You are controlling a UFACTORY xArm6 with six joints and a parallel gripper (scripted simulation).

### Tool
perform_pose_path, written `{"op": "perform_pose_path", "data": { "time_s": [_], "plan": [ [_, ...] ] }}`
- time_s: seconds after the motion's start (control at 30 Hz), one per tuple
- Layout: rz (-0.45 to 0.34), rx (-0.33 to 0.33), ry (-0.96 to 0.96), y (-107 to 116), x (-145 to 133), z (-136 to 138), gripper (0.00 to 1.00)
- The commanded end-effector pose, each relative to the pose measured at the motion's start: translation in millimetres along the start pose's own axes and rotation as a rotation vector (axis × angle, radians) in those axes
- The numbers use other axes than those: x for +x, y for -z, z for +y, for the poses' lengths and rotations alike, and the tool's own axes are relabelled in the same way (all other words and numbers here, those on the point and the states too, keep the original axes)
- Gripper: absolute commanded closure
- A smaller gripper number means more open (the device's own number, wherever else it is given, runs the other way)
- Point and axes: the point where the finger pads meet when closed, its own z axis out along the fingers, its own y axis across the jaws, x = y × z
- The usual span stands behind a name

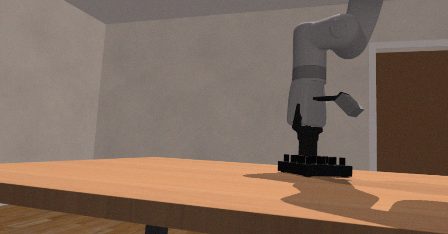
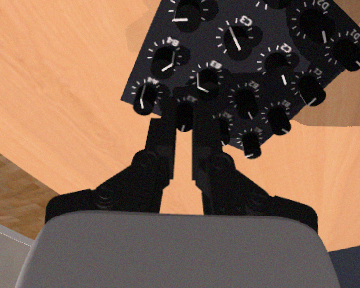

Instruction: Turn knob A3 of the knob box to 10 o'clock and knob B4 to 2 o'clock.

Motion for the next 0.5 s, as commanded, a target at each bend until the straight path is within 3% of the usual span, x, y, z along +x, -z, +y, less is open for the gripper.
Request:
{"op": "perform_pose_path", "data": {
  "time_s": [0.0,0.47],
  "plan": [
    [-0.003,-0.003,0.084,1.3,-1.6,0.3,0.92],
    [-0.004,-0.003,0.393,1.3,-1.6,0.3,0.92]
  ]
}}
